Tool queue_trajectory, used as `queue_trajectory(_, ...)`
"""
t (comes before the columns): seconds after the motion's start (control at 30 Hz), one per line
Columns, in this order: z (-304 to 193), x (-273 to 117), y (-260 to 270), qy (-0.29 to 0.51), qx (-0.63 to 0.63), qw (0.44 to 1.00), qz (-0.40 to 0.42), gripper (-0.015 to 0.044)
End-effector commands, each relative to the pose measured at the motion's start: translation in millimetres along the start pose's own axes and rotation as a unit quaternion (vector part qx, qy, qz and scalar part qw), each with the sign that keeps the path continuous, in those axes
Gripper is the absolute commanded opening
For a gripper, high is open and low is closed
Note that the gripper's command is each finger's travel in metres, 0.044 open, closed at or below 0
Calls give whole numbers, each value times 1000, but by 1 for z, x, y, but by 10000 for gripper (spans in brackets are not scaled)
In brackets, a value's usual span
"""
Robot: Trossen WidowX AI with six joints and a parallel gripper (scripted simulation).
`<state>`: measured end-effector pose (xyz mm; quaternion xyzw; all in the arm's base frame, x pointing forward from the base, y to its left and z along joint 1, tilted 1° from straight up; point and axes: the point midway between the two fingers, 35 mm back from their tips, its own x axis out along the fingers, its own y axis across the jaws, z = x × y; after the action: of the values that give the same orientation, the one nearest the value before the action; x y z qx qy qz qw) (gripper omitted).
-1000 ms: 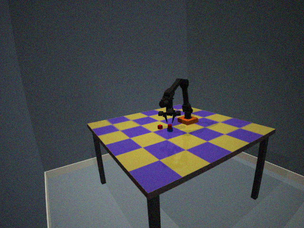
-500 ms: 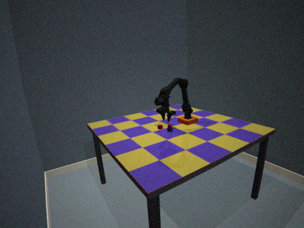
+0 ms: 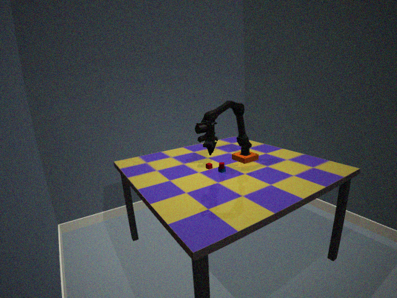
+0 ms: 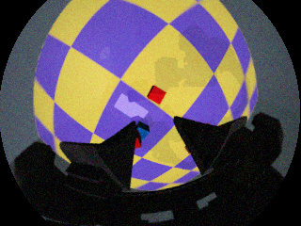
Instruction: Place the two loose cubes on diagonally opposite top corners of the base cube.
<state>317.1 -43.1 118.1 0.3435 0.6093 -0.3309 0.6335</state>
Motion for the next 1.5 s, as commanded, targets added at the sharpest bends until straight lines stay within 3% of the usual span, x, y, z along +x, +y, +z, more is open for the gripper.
queue_trajectory(0.0,10,-6,-7,-1,112,994,3,265)
queue_trajectory(0.23,24,-13,-21,-1,288,958,3,265)
queue_trajectory(0.43,24,-7,-20,-1,288,958,3,265)
queue_trajectory(0.67,24,48,-20,-1,288,958,3,265)
queue_trajectory(1.47,25,83,-20,-1,288,958,3,265)
